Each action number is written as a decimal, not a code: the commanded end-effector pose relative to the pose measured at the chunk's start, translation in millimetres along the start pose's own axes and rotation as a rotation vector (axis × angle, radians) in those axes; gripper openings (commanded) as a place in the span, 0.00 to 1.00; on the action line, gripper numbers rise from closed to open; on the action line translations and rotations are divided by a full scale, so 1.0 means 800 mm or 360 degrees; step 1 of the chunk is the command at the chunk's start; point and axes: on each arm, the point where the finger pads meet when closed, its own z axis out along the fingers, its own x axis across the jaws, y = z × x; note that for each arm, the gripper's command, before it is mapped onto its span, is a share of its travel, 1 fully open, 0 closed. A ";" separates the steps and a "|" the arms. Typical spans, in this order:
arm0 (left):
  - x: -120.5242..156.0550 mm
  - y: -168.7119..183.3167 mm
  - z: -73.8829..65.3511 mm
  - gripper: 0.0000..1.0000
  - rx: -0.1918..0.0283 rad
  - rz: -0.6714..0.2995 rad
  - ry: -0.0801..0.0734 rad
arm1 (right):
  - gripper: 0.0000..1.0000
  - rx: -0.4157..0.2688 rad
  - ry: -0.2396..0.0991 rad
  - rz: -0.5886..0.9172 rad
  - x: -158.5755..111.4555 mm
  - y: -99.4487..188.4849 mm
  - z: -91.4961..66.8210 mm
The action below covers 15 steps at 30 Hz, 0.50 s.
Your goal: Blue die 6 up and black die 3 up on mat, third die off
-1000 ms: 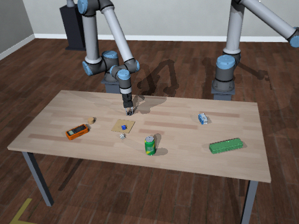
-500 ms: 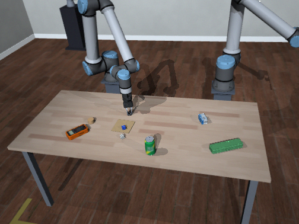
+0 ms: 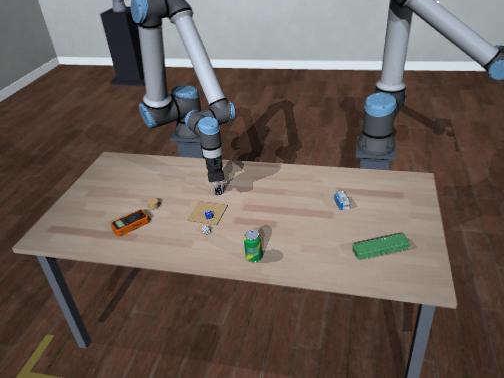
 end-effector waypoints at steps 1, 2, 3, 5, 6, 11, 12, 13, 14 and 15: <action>0.000 0.001 -0.001 1.00 -0.0003 0.0000 -0.0001 | 0.49 0.0003 -0.0001 0.0000 0.000 -0.001 -0.001; 0.000 0.001 -0.001 1.00 -0.0003 0.0000 -0.0001 | 0.49 0.0003 -0.0001 0.0000 0.000 -0.001 -0.001; 0.000 0.001 -0.001 1.00 -0.0003 0.0000 -0.0001 | 0.49 0.0003 -0.0001 0.0000 0.000 -0.001 -0.001; 0.000 0.001 -0.001 1.00 -0.0003 0.0000 -0.0001 | 0.49 0.0003 -0.0001 0.0000 0.000 -0.001 -0.001; 0.000 0.001 -0.001 1.00 -0.0003 0.0000 -0.0001 | 0.49 0.0003 -0.0001 0.0000 0.000 -0.001 -0.001; 0.000 0.001 -0.001 1.00 -0.0003 0.0000 -0.0001 | 0.49 0.0003 -0.0001 0.0000 0.000 -0.001 -0.003; 0.000 0.001 -0.001 1.00 -0.0003 0.0000 -0.0001 | 0.49 0.0003 -0.0001 0.0000 0.000 -0.001 -0.005; 0.000 0.001 -0.001 1.00 -0.0003 0.0000 -0.0001 | 0.49 0.0003 -0.0001 0.0000 0.000 -0.001 -0.009; 0.000 0.001 -0.001 1.00 -0.0003 0.0000 -0.0001 | 0.49 0.0003 -0.0001 0.0000 0.000 -0.001 -0.013; 0.000 0.001 -0.001 1.00 -0.0003 0.0000 -0.0001 | 0.49 0.0003 -0.0001 0.0000 0.000 -0.001 -0.019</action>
